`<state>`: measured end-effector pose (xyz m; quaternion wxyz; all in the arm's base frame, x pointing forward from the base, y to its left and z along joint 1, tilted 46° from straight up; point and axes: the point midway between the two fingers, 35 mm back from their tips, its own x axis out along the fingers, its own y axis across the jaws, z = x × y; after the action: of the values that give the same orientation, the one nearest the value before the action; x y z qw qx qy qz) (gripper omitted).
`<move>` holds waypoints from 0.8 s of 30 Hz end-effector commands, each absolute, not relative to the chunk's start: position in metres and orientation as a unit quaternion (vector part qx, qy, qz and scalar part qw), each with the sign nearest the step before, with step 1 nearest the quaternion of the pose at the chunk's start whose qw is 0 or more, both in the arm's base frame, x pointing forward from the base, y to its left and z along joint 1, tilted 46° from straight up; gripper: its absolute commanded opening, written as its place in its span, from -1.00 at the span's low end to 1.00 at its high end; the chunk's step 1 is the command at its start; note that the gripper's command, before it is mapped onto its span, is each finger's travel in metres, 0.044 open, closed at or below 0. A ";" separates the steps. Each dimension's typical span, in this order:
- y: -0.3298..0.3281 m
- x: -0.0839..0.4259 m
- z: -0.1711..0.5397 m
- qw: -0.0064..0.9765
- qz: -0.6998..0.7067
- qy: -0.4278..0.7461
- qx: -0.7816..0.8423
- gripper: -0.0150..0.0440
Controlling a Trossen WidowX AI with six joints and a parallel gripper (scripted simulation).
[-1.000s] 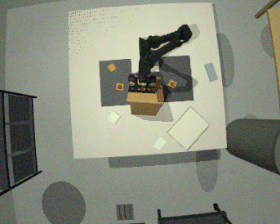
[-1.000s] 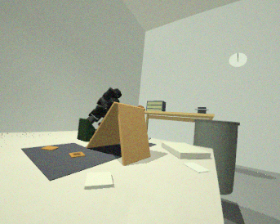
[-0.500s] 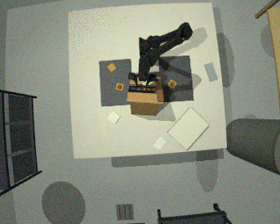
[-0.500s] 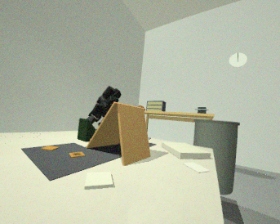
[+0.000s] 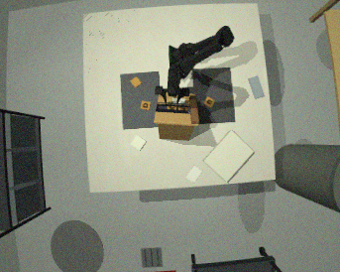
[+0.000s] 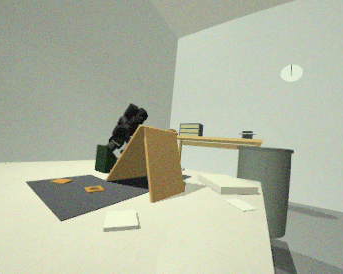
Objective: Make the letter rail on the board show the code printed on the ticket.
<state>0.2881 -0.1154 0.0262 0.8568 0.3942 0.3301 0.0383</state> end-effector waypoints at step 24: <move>-0.120 0.276 0.036 0.858 0.042 0.329 0.393 0.51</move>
<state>0.2757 -0.1201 0.0333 0.8563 0.3945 0.3310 0.0383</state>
